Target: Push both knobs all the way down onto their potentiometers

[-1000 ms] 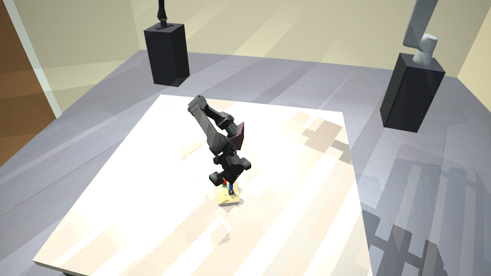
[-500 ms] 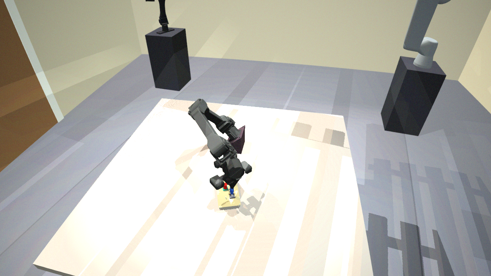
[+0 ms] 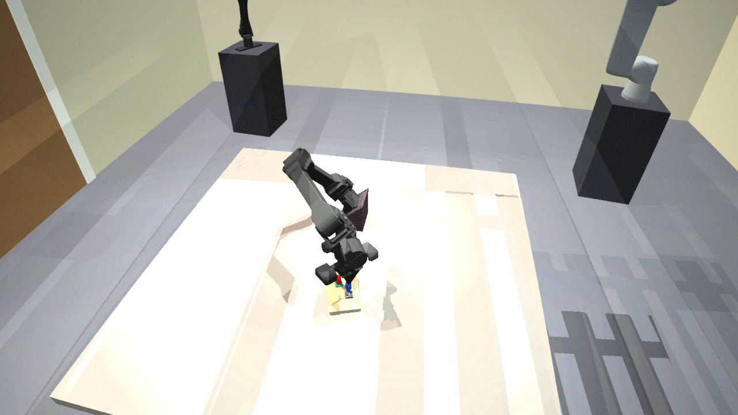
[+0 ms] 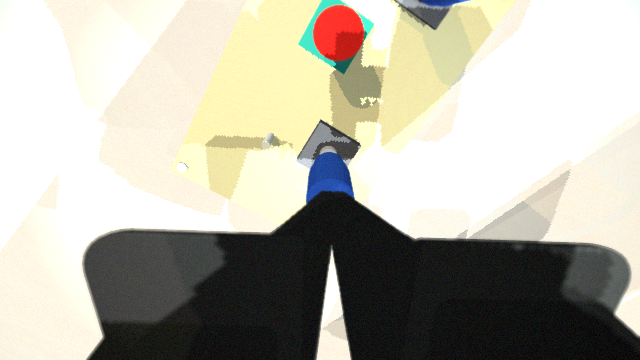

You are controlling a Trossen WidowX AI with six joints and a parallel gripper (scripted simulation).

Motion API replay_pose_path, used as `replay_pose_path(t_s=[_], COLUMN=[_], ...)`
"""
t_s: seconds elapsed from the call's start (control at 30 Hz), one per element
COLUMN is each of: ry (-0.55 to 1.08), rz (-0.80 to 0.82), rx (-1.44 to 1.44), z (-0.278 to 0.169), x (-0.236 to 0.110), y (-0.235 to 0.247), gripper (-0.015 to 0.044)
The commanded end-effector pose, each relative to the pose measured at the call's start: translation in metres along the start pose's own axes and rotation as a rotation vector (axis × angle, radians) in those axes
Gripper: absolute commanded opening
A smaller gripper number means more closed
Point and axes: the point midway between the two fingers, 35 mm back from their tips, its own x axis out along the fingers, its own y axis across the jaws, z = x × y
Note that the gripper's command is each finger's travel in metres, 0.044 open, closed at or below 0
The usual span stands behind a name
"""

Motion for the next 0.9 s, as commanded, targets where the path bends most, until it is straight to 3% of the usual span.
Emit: replay_pose_path(t_s=[0.0, 0.87], ry=[-0.021, -0.022], rz=[-0.004, -0.004], rx=[0.019, 0.019], z=[0.0007, 0.0009], x=[0.0192, 0.0264], y=[0.0043, 0.0043], gripper=[0.0000, 0.0000])
